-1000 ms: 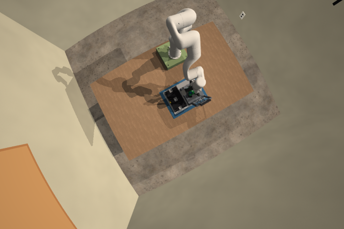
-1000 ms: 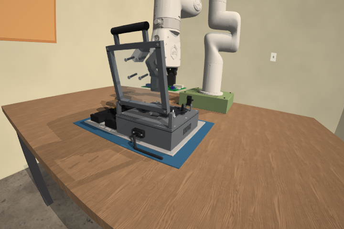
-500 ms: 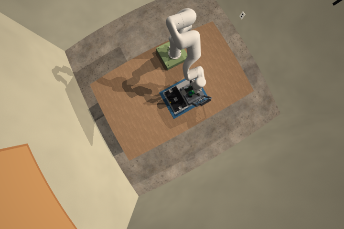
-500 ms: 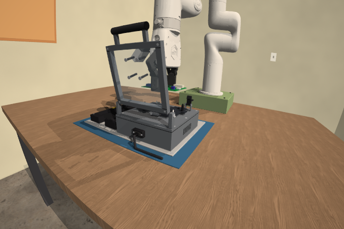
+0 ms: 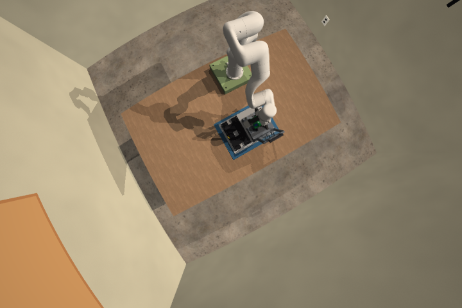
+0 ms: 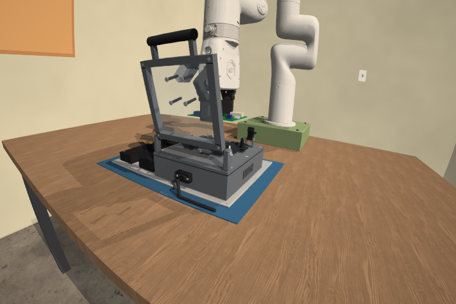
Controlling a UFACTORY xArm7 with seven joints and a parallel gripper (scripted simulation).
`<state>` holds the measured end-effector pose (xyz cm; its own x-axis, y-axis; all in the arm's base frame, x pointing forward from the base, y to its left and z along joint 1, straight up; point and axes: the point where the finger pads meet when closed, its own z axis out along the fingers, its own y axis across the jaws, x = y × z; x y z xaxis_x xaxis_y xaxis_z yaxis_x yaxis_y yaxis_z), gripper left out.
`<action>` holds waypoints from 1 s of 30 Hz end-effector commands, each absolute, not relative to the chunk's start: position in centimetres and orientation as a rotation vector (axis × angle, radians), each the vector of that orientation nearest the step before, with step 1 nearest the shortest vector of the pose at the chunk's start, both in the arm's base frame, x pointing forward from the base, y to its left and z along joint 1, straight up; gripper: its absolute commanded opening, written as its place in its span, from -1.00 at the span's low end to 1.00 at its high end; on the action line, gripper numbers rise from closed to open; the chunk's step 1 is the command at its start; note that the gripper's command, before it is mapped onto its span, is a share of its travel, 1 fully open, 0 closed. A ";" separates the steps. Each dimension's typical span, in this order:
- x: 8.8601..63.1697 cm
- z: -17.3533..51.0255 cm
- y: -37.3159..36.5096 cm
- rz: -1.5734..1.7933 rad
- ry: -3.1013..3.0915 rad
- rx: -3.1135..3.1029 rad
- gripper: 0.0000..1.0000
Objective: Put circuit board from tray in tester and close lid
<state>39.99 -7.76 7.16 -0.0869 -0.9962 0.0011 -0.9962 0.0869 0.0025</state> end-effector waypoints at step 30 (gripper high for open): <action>40.2 3.2 -7.7 0.003 -2.316 2.123 0.58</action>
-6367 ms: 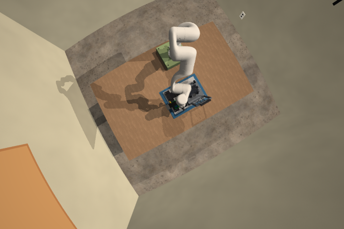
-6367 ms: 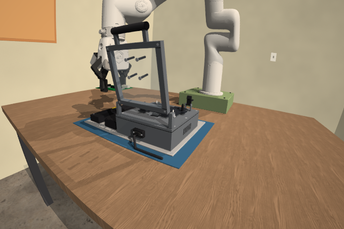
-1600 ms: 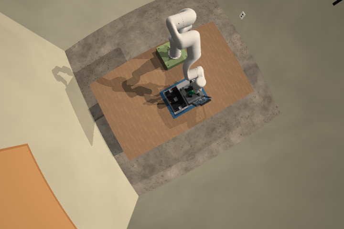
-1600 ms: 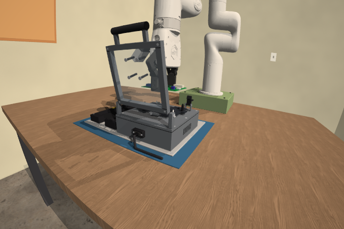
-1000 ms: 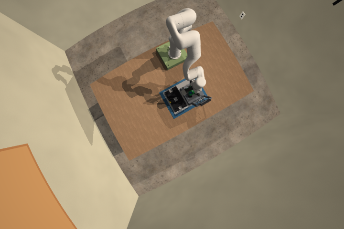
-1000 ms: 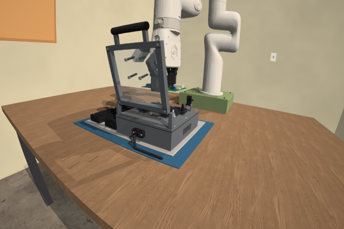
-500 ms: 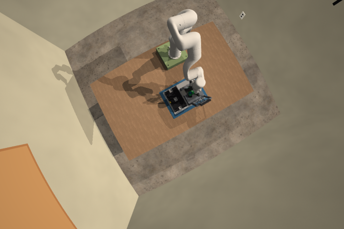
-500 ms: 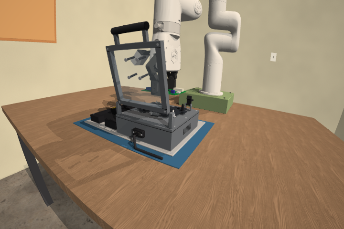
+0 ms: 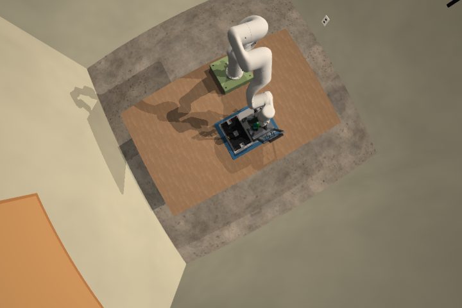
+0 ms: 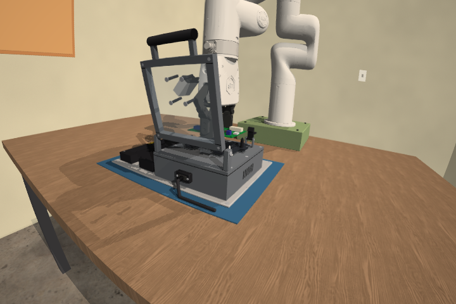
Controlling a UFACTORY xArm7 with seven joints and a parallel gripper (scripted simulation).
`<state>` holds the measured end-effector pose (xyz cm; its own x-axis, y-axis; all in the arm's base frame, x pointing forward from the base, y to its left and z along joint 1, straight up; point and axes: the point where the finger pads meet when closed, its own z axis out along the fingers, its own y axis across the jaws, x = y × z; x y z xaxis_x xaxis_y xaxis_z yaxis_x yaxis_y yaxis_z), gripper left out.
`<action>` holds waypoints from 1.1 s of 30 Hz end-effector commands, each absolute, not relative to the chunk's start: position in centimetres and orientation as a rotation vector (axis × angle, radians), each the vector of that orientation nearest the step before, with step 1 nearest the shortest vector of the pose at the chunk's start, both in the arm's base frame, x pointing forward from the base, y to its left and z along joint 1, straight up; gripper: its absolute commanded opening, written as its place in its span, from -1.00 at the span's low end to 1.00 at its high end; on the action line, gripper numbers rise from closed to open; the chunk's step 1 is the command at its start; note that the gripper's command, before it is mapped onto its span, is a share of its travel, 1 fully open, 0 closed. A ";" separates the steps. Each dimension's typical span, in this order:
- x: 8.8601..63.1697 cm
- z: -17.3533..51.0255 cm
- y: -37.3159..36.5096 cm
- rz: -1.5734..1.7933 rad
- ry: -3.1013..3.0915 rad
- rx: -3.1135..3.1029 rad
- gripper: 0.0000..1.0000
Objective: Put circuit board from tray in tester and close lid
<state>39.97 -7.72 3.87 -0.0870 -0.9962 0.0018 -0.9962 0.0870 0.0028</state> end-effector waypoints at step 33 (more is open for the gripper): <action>40.2 2.7 -7.7 0.003 -2.316 2.123 0.58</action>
